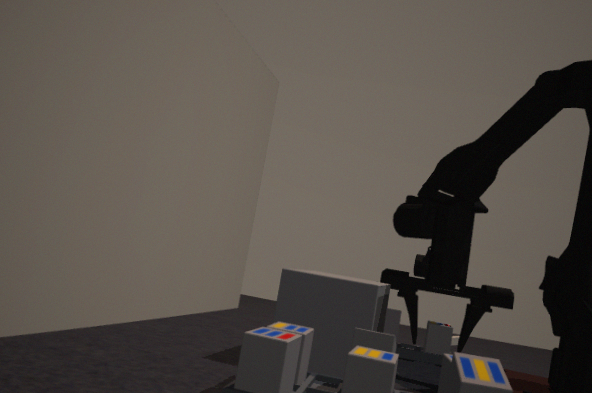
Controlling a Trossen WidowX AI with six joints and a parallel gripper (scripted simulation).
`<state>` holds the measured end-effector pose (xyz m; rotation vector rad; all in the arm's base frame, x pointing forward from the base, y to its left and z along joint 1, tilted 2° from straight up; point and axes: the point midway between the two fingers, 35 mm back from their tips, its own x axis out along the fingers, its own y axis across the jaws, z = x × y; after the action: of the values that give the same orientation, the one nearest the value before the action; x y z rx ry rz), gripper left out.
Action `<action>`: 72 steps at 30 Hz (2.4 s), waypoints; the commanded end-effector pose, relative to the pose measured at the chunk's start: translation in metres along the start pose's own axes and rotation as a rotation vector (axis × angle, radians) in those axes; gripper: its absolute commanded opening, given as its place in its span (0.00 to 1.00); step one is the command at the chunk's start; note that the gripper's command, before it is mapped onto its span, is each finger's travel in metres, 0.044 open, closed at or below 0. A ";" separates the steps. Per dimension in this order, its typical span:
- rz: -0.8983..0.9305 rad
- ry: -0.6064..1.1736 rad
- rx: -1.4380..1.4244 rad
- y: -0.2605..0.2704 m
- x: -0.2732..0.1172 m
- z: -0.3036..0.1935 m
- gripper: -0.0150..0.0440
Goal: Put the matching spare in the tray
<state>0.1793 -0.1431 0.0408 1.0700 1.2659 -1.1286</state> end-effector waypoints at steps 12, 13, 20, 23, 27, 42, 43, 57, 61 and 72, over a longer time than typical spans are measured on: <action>0.000 0.000 0.000 0.000 0.000 0.000 0.43; 0.000 0.000 0.000 0.000 0.000 0.000 0.42; 0.000 0.000 0.000 0.000 0.000 0.000 0.25; 0.000 0.000 0.000 0.000 0.000 0.000 0.25; 0.000 0.000 0.001 0.001 -0.007 0.001 0.25; -0.003 -0.001 0.005 0.000 -0.079 0.000 0.25; -0.003 -0.001 0.005 0.000 -0.079 0.000 0.25; -0.001 -0.001 0.003 0.002 -0.114 0.006 0.25; -0.002 -0.002 0.004 0.001 -0.130 0.007 0.25; -0.001 -0.003 0.005 0.010 -0.155 0.011 0.25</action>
<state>0.1852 -0.1463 0.1928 1.0748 1.2587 -1.1326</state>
